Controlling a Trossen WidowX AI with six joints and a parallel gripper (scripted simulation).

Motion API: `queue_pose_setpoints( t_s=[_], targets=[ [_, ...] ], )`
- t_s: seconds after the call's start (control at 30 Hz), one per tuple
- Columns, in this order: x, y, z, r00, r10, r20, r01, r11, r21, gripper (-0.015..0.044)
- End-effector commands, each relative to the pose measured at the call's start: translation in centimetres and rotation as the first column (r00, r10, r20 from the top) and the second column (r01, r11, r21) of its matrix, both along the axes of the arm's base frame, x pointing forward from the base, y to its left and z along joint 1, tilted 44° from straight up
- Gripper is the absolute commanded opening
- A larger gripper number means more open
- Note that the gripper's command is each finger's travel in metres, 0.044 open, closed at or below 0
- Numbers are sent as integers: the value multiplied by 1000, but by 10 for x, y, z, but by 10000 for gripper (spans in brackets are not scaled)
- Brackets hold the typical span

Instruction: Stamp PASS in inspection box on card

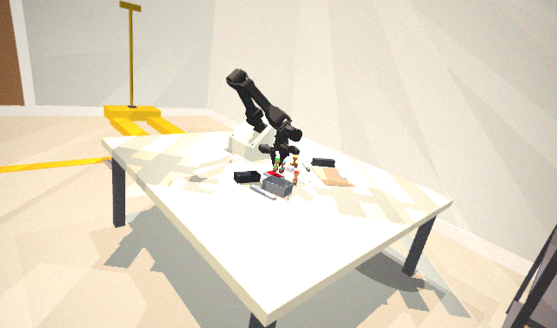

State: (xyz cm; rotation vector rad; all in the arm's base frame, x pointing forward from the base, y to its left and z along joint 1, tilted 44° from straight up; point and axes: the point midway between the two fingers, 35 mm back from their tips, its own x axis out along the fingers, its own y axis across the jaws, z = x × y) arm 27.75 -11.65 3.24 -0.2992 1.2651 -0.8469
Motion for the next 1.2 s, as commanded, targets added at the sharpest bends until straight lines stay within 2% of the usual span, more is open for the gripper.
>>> queue_pose_setpoints(
  t_s=[0.0, 1.17],
  targets=[
    [0, -2, -3, 1000, 3, -2, -3, 1000, 2, 0],
    [-1, -14, -14, 1000, 1, 1, -1, 1000, -1, 0]
  ],
)
